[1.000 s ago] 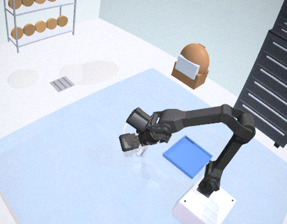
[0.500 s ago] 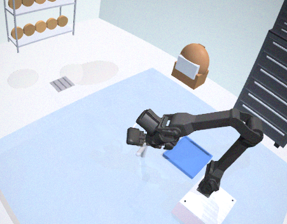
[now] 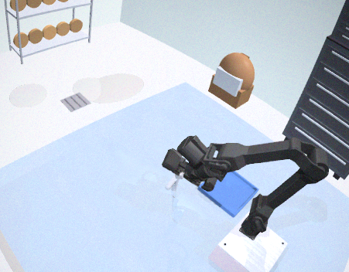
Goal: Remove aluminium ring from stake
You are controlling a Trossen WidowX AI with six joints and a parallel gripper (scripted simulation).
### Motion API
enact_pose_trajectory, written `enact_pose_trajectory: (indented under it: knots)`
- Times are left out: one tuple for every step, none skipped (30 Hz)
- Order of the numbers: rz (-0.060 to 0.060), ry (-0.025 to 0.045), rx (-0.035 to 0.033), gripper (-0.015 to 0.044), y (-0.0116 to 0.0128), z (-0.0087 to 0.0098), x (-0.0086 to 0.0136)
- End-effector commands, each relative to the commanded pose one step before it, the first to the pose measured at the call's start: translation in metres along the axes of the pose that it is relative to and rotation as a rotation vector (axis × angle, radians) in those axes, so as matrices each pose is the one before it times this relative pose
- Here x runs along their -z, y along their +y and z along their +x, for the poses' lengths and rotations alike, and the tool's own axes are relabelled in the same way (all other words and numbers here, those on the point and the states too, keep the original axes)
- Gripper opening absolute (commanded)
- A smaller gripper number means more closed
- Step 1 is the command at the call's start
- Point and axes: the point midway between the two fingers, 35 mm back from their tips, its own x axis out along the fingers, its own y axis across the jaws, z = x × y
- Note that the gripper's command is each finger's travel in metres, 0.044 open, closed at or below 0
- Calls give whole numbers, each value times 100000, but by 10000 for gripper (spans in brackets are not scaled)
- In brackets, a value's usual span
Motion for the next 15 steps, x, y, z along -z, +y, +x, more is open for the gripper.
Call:
enact_pose_trajectory:
  knots:
    - [10379, -687, -2764, 0, -463, -284, -260]
    - [2247, -150, -388, 0, -142, -19, -46]
    - [2247, -144, -391, 0, -142, -19, -49]
    - [2246, -137, -394, 0, -141, -19, -51]
    - [2245, -131, -397, 0, -140, -19, -53]
    - [2245, -124, -399, 0, -139, -19, -55]
    - [2244, -117, -402, 0, -138, -18, -58]
    - [2243, -110, -404, 0, -137, -18, -60]
    - [2244, -104, -407, 0, -137, -18, -62]
    - [2243, -97, -409, 0, -136, -18, -64]
    - [2243, -90, -411, 0, -135, -18, -66]
    - [2242, -83, -413, 0, -134, -17, -69]
    - [2241, -76, -415, 0, -132, -17, -71]
    - [2241, -69, -417, 0, -131, -17, -73]
    - [2240, -62, -418, 0, -130, -17, -75]
